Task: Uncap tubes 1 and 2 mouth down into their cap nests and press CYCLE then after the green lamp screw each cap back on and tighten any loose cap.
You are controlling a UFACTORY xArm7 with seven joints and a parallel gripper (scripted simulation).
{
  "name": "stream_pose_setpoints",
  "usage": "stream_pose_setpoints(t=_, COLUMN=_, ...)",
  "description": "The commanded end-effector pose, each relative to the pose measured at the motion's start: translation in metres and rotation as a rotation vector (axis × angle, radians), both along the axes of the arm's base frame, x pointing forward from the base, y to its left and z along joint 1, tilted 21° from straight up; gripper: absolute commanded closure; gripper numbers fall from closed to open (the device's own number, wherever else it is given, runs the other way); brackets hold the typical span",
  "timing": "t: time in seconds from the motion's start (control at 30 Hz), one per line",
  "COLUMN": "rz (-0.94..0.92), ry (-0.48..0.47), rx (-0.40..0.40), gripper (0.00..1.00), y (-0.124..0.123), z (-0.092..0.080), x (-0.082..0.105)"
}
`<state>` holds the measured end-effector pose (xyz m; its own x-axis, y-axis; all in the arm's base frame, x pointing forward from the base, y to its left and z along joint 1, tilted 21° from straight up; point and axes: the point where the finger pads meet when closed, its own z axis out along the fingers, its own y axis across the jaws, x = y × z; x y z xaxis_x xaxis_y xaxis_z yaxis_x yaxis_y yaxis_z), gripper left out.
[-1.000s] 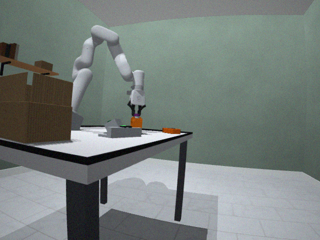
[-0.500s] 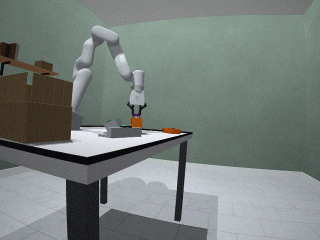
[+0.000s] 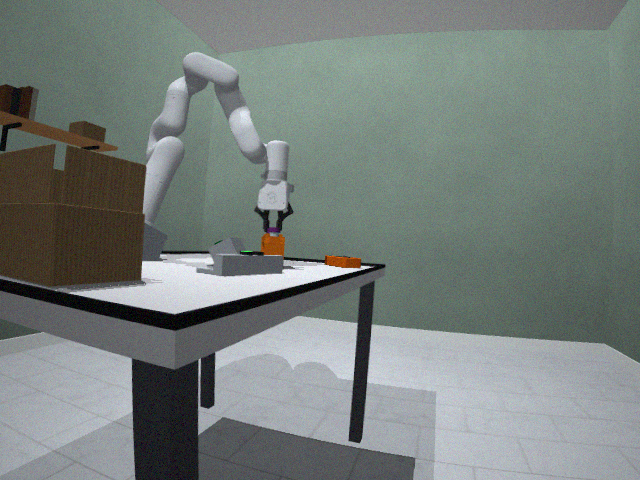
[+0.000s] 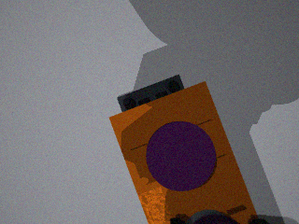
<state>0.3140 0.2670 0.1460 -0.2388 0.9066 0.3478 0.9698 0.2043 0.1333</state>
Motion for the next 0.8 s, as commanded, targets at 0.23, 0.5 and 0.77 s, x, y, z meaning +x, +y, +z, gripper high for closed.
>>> stream_pose_setpoints(t=0.23, rz=-0.026, ry=0.002, rx=-0.007, gripper=0.54, y=0.0003, z=0.0011, x=0.0008)
stream_pose_setpoints(t=0.5, rz=0.085, ry=-0.042, rx=-0.014, gripper=0.54, y=-0.0001, z=0.0020, x=0.0007)
stream_pose_setpoints(t=0.77, rz=0.383, ry=-0.158, rx=-0.031, gripper=0.54, y=-0.0001, z=0.0020, x=0.0007)
